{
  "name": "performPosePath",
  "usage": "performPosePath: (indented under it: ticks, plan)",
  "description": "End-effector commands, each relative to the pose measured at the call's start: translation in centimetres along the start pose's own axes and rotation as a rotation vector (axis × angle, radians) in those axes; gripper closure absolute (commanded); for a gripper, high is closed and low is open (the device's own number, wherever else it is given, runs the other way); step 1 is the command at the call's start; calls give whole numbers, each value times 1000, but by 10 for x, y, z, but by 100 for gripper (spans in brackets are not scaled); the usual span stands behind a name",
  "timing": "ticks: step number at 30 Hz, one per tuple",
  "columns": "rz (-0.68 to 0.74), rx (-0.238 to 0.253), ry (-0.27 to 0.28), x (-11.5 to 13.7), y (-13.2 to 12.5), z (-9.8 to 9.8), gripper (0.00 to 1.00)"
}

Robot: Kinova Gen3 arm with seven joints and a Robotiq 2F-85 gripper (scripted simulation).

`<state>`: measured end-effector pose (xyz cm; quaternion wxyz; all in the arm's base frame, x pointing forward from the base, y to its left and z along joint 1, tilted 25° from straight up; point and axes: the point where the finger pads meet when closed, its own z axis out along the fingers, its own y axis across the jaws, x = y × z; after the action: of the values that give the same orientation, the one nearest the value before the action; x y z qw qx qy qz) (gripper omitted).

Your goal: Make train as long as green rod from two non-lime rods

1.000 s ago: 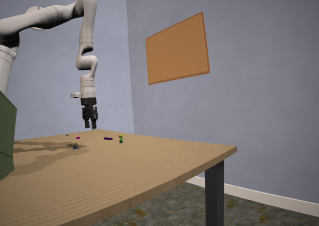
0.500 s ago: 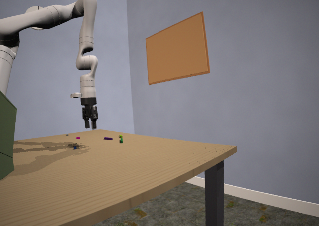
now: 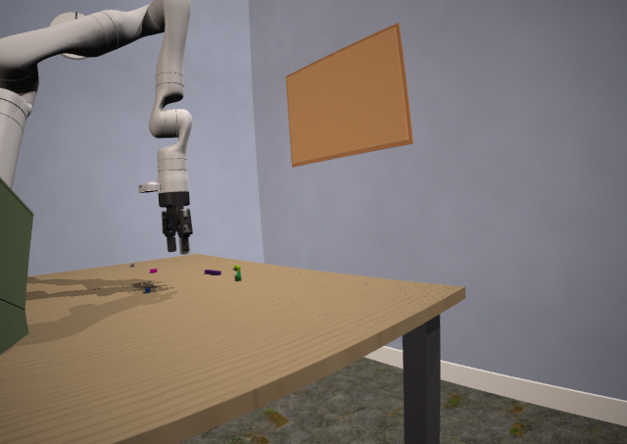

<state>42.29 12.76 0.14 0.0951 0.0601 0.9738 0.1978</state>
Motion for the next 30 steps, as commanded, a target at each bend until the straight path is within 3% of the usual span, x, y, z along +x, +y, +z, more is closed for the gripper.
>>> performPosePath:
  ticks: [1, 7, 16, 23, 30]
  plan:
    - [1, 0, -2, -1, 1, 0, 0]
    - [156, 7, -15, -15, 20, 1, 0]
    - [612, 3, -19, -37, 89, 2, 0]
    - [757, -1, -6, -38, 115, 1, 0]
    - [777, -2, -4, -38, 119, 1, 0]
